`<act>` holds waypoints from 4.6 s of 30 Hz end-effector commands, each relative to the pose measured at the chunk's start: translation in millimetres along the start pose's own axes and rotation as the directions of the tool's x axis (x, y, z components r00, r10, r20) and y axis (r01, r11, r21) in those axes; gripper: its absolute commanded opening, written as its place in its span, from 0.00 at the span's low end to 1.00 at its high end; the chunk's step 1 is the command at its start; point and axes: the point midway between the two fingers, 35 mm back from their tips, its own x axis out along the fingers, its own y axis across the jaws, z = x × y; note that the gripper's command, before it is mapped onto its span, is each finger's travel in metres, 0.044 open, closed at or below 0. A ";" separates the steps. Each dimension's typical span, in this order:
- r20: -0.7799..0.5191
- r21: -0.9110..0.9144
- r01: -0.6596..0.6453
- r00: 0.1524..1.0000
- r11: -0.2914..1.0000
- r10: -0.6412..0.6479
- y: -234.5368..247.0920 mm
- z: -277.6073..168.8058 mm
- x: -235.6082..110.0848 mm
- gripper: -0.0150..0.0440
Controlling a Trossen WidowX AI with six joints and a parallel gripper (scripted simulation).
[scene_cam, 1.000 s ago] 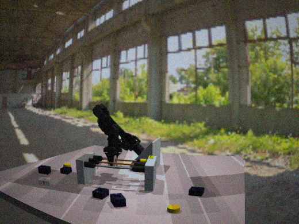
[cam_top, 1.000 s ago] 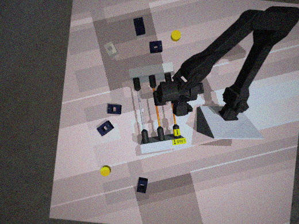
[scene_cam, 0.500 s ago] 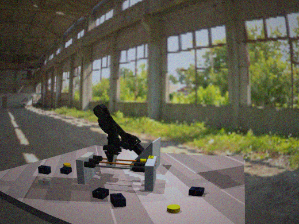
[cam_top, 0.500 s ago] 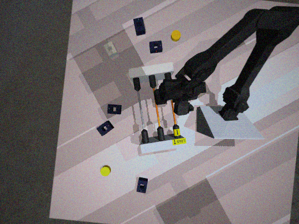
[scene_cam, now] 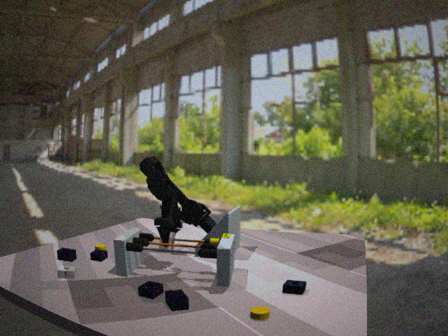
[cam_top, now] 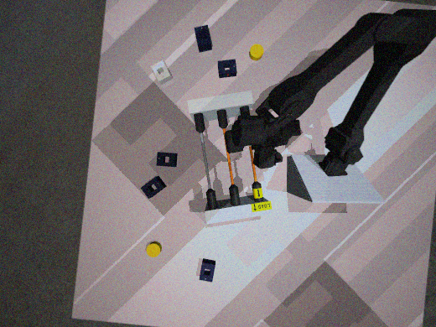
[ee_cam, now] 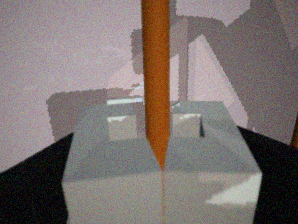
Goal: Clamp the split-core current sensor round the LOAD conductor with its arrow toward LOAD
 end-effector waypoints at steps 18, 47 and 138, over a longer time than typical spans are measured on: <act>0.000 0.000 0.000 1.000 1.000 0.000 -0.2 0.0 0.0 0.25; 0.000 0.000 0.000 1.000 1.000 0.000 -0.2 0.0 0.0 0.25; 0.005 0.008 -0.158 0.987 0.987 0.158 5.0 -3.2 6.6 0.47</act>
